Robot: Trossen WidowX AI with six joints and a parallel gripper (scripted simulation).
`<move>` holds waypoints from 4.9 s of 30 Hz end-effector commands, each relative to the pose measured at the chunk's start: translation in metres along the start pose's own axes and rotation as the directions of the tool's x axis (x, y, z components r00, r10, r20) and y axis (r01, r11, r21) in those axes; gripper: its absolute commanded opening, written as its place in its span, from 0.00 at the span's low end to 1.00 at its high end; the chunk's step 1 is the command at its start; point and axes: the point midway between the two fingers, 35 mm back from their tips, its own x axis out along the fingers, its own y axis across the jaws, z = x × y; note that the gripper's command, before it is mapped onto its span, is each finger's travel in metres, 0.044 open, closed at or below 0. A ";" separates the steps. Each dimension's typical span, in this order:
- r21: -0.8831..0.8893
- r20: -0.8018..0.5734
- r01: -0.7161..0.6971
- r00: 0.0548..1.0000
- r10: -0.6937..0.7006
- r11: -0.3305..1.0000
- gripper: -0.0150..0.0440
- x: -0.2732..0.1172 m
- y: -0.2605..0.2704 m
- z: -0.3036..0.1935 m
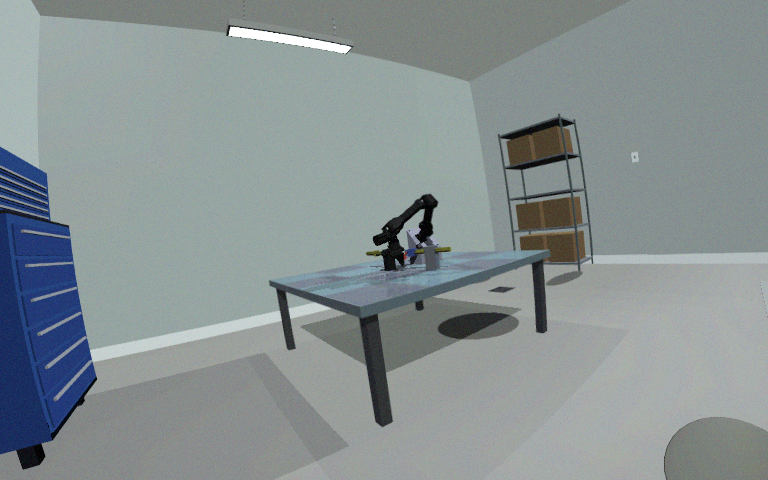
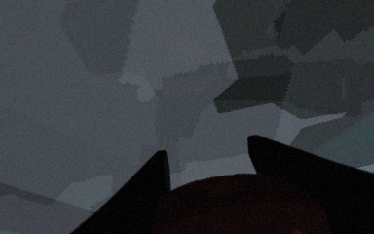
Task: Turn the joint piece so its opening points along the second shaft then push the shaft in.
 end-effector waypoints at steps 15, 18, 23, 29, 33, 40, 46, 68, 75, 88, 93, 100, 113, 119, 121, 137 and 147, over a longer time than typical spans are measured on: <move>0.000 0.000 0.000 1.000 0.000 1.000 0.46 0.000 0.000 0.000; 0.000 0.000 0.000 1.000 0.000 1.000 0.33 0.000 0.000 0.000; 0.000 0.000 0.000 1.000 0.000 1.000 0.25 0.000 0.000 0.000; 0.041 0.039 -0.008 0.999 0.007 0.999 0.25 -0.002 -0.002 0.001; 0.101 0.098 -0.025 0.995 0.015 0.995 0.25 -0.004 -0.004 0.002; 0.185 0.184 -0.047 0.983 0.013 0.982 0.25 -0.008 -0.008 0.003; 0.257 0.254 -0.065 0.967 -0.003 0.964 0.25 -0.011 -0.011 0.003; 0.444 0.416 -0.105 0.904 -0.101 0.890 0.25 -0.019 -0.021 0.002; 0.442 0.422 -0.105 0.901 -0.104 0.891 0.25 -0.019 -0.020 0.002; 0.437 0.422 -0.103 0.901 -0.102 0.893 0.25 -0.019 -0.020 0.003; 0.437 0.422 -0.103 0.901 -0.102 0.893 0.34 -0.019 -0.020 0.003; 0.437 0.422 -0.103 0.901 -0.102 0.893 0.55 -0.019 -0.020 0.003; 0.437 0.422 -0.103 0.901 -0.102 0.893 1.00 -0.019 -0.020 0.003; 0.437 0.422 -0.103 0.901 -0.102 0.893 1.00 -0.019 -0.020 0.003; 0.437 0.422 -0.103 0.901 -0.102 0.893 1.00 -0.019 -0.020 0.003; 0.435 0.040 -0.103 0.995 0.096 0.895 1.00 -0.044 -0.024 0.000; 0.434 0.035 -0.124 0.992 0.121 0.892 1.00 -0.046 -0.022 0.000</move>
